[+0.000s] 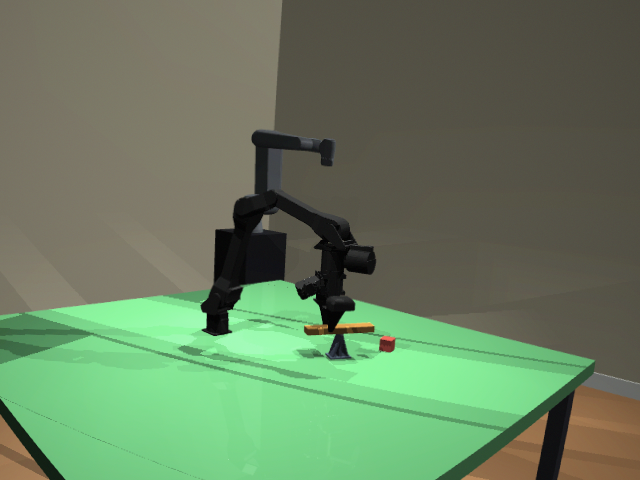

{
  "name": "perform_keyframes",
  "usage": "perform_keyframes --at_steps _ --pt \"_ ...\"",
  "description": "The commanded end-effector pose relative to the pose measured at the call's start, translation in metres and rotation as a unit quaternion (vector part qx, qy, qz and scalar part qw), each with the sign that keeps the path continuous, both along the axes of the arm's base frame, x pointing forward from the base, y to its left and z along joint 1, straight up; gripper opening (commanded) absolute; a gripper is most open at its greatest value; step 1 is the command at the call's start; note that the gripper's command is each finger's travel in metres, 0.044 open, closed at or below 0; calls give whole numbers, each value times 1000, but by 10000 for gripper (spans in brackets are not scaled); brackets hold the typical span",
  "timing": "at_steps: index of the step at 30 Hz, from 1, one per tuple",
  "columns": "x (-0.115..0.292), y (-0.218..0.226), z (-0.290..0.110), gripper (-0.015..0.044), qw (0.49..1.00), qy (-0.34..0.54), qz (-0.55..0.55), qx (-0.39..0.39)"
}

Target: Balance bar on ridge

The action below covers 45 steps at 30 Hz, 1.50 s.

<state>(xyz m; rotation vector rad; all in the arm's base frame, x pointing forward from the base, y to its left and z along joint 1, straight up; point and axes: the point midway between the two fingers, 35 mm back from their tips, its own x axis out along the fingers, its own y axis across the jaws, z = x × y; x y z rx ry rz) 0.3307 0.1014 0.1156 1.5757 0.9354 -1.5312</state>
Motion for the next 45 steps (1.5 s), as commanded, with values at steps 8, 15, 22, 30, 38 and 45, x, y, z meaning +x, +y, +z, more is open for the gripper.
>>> perform_keyframes --at_steps 8,15,22,30,38,45 --pt "0 0 0 0 1000 0 0 0" --pt "0 0 0 0 1000 0 0 0" --pt "0 0 0 105 1000 0 0 0" --pt "0 0 0 167 1000 0 0 0" --pt "0 0 0 167 1000 0 0 0" --pt "0 0 0 169 1000 0 0 0"
